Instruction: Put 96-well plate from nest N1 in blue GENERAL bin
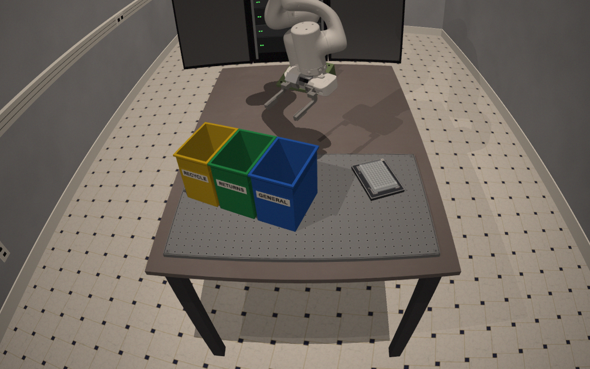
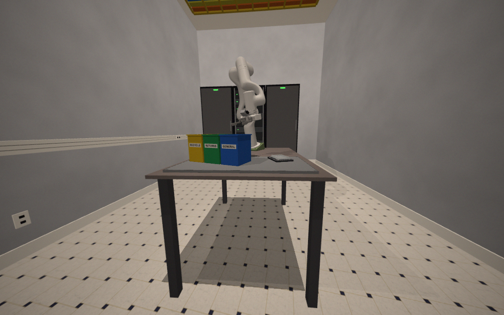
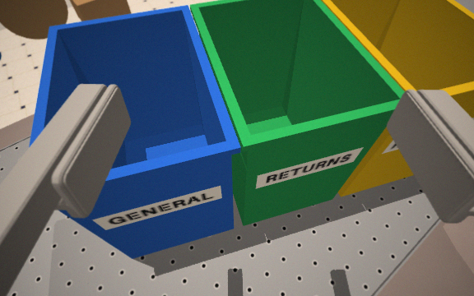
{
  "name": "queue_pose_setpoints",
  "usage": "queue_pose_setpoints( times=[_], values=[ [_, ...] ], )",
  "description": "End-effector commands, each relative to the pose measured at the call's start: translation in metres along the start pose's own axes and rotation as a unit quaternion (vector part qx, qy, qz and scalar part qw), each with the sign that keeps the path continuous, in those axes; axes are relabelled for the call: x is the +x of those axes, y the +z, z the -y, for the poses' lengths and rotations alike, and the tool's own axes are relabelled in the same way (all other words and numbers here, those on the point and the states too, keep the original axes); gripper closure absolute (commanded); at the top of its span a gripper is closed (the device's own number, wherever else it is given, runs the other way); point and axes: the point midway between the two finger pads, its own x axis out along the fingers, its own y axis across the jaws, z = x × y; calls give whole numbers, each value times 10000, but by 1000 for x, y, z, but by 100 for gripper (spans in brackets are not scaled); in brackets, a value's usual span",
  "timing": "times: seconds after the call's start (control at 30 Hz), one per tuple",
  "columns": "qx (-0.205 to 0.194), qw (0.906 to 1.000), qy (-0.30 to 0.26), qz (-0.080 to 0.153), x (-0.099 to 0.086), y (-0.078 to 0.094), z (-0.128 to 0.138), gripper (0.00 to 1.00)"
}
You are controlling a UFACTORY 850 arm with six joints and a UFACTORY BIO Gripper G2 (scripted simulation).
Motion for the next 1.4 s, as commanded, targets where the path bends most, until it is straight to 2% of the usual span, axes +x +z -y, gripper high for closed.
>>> queue_pose_setpoints(
  times=[0.0, 0.03, 0.23, 0.47, 0.53, 0.6, 0.7, 1.03, 1.1, 1.17, 1.37],
  values=[
    [-19, 9975, 672, 207, 2, 9, -8, 63],
    [-19, 9975, 672, 207, 2, 9, -8, 63],
    [-124, 9855, 1623, 471, -5, 21, -23, 63],
    [-259, 9622, 2611, 724, -14, 28, -32, 63],
    [-309, 9527, 2918, 796, -22, 31, -37, 63],
    [-309, 9527, 2918, 796, -22, 31, -37, 63],
    [-370, 9394, 3293, 884, -26, 33, -39, 63],
    [-370, 9394, 3293, 884, -26, 33, -39, 63],
    [-399, 9279, 3604, 871, -31, 29, -48, 63],
    [-399, 9279, 3604, 871, -31, 29, -48, 63],
    [-484, 8872, 4512, 827, -45, 19, -72, 63]
  ],
)
